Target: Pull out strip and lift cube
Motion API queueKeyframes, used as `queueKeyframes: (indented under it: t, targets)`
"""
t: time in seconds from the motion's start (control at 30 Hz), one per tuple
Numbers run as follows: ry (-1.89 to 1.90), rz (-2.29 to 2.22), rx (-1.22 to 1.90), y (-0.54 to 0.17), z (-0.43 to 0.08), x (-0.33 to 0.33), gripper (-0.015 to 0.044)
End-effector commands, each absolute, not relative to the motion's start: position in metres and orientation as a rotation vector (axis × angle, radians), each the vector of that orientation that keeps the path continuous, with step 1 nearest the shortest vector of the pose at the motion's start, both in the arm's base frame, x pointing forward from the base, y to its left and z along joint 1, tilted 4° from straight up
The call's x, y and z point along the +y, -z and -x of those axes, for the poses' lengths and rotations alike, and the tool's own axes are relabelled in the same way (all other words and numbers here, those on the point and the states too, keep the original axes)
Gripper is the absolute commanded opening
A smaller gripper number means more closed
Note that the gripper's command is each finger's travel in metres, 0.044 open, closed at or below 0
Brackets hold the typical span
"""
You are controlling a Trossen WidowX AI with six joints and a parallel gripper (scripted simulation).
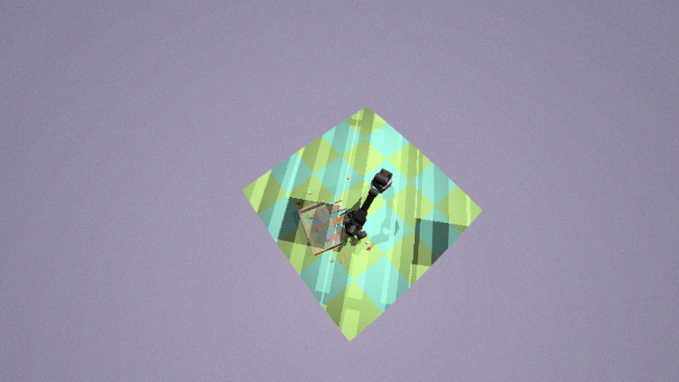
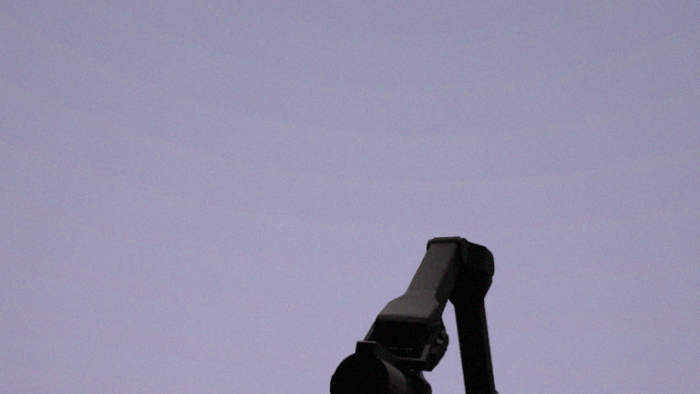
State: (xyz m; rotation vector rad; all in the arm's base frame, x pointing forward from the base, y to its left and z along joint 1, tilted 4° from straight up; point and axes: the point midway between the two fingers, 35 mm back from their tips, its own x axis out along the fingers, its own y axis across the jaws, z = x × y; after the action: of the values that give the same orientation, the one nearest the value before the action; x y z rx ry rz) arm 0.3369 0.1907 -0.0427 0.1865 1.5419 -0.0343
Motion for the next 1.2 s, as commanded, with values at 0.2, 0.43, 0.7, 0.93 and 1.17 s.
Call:
queueKeyframes:
  t: [0.2,0.43,0.7,0.93,1.17]
  targets:
    - [0.038,-0.175,1.567,0.048,-0.313,0.193,0.0000]
    - [0.038,-0.175,1.568,0.048,-0.303,0.194,0.0000]
    - [0.038,-0.176,1.570,0.048,-0.292,0.196,0.0000]
    - [0.038,-0.176,1.571,0.048,-0.282,0.197,0.0000]
    - [0.038,-0.176,1.571,0.048,-0.272,0.198,0.0000]
